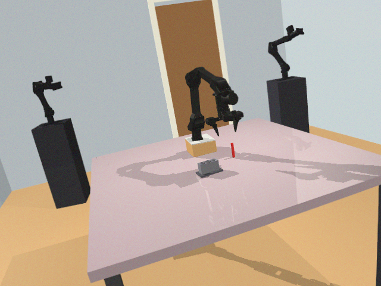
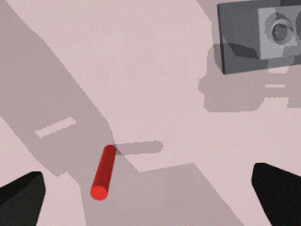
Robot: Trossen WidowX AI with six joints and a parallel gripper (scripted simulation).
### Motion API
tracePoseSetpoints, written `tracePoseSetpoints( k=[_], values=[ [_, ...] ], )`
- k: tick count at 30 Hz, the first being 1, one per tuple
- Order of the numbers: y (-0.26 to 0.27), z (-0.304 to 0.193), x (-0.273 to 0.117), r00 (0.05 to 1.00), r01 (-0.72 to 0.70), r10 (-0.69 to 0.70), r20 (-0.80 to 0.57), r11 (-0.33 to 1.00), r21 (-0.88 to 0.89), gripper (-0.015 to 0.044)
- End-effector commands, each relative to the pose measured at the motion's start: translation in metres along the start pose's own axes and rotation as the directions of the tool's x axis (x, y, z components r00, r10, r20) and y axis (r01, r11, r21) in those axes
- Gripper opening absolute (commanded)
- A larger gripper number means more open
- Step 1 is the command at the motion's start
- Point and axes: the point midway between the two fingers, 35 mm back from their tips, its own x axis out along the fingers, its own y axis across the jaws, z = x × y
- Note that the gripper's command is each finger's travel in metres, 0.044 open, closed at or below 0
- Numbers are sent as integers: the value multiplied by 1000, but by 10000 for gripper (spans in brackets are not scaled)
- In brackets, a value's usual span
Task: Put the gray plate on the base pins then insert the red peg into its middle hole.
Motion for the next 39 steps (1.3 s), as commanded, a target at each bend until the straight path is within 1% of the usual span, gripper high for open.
tracePoseSetpoints(
  k=[1,9,10,29,30,33,39],
  values=[
    [27,-47,10,1000,29,-18,-24,776,630,440],
    [36,-62,11,1000,29,-16,-25,526,850,440],
    [36,-62,11,1000,29,-16,-25,518,855,440],
    [39,-59,11,1000,29,-15,-25,518,855,440],
    [39,-59,14,1000,29,-15,-25,518,855,440],
    [39,-60,40,1000,29,-15,-25,518,855,440],
    [39,-60,44,1000,29,-15,-25,518,855,440]
  ],
)
